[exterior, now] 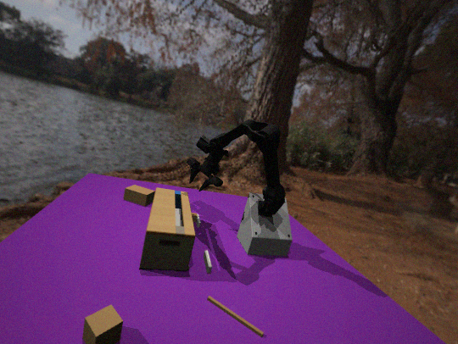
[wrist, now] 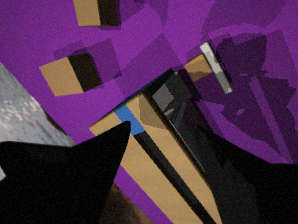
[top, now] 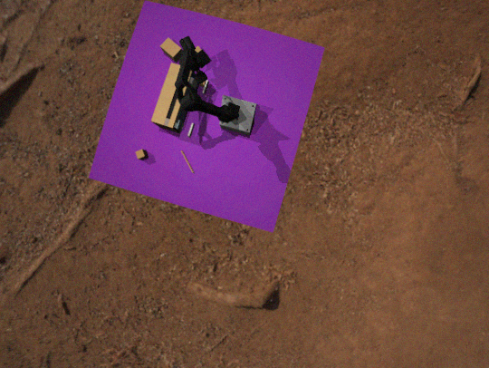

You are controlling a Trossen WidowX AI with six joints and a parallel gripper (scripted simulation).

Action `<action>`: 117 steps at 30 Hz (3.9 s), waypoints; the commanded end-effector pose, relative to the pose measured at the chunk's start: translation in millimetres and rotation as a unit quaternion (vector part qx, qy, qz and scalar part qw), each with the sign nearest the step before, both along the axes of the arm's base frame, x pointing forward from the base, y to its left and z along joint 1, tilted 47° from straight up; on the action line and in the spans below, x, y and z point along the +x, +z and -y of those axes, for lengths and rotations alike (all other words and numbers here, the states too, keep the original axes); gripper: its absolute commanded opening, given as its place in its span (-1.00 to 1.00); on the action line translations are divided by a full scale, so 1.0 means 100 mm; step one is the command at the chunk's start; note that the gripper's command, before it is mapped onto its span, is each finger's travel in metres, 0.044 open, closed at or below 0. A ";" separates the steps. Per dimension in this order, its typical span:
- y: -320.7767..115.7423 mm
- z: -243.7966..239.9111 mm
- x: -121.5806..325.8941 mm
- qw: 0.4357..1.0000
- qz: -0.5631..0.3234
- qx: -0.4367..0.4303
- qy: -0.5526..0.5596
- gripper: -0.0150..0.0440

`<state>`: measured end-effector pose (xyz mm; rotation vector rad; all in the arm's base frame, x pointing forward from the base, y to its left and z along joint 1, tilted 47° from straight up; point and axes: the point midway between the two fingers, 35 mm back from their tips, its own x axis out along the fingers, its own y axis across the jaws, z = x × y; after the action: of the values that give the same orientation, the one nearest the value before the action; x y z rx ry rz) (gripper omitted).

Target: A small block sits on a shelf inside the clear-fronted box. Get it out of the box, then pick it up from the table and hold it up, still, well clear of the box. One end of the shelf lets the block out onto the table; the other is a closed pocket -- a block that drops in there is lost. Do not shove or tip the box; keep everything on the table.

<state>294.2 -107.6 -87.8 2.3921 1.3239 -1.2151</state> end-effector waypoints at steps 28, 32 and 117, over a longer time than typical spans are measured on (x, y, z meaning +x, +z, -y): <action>-0.76 -0.68 -0.22 0.896 -0.261 0.176 -0.314 0.47; -0.78 -0.69 -0.22 0.896 -0.261 0.176 -0.314 0.47; -0.22 -0.28 -0.36 0.835 -0.308 0.161 -0.427 -0.49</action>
<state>261.2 -72.9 -119.6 3.1091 0.5743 -2.2712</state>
